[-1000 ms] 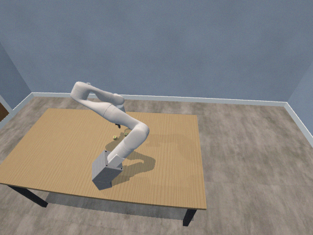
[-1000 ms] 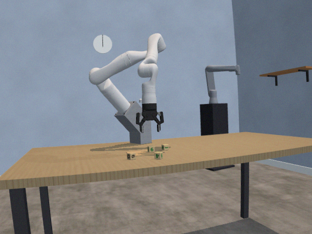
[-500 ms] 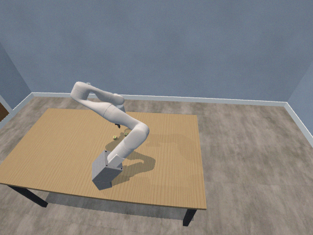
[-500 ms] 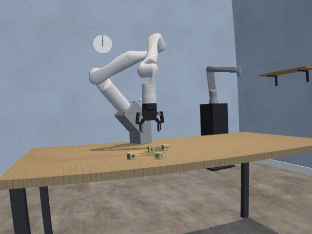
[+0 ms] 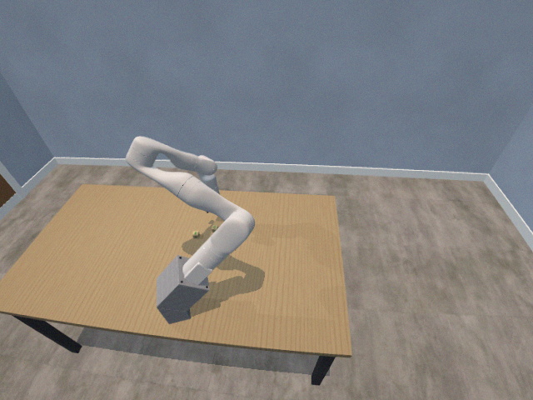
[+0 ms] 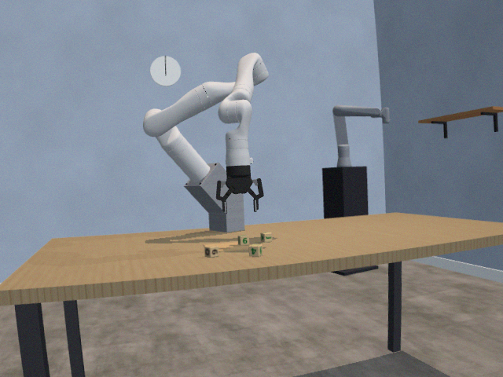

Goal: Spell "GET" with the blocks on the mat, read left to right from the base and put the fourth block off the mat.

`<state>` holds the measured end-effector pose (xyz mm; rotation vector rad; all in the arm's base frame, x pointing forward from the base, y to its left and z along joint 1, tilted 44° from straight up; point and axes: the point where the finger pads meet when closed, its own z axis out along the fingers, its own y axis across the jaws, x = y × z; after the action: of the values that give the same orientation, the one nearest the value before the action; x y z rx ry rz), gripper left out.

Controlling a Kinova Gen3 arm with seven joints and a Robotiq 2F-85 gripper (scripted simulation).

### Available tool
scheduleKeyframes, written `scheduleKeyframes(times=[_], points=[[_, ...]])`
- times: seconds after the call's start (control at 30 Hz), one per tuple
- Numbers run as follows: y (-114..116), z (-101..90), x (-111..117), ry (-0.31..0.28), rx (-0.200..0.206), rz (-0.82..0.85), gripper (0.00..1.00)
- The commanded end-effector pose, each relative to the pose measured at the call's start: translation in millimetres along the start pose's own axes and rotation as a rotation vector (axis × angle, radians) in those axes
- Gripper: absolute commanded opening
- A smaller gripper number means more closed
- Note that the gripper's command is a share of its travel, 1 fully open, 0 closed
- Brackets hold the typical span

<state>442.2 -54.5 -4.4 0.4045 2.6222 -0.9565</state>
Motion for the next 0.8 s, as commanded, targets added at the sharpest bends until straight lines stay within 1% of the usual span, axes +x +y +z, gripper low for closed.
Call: scheduleKeyframes(times=[0.0, 0.2, 0.43, 0.5, 0.63, 0.77], points=[[-6.4, 2.3, -11.2, 0.008, -0.001, 0.075, 1.00], [-27.1, 3.3, -47.5, 0.010, -0.005, 0.339, 1.00], [-60.9, 4.8, -89.1, 0.006, 0.000, 0.650, 1.00], [-60.9, 4.8, -89.1, 0.006, 0.000, 0.650, 1.00], [-79.3, 5.6, -107.0, 0.002, 0.006, 0.790, 1.00], [-93.0, 6.0, -118.8, -0.002, 0.010, 0.886, 1.00]])
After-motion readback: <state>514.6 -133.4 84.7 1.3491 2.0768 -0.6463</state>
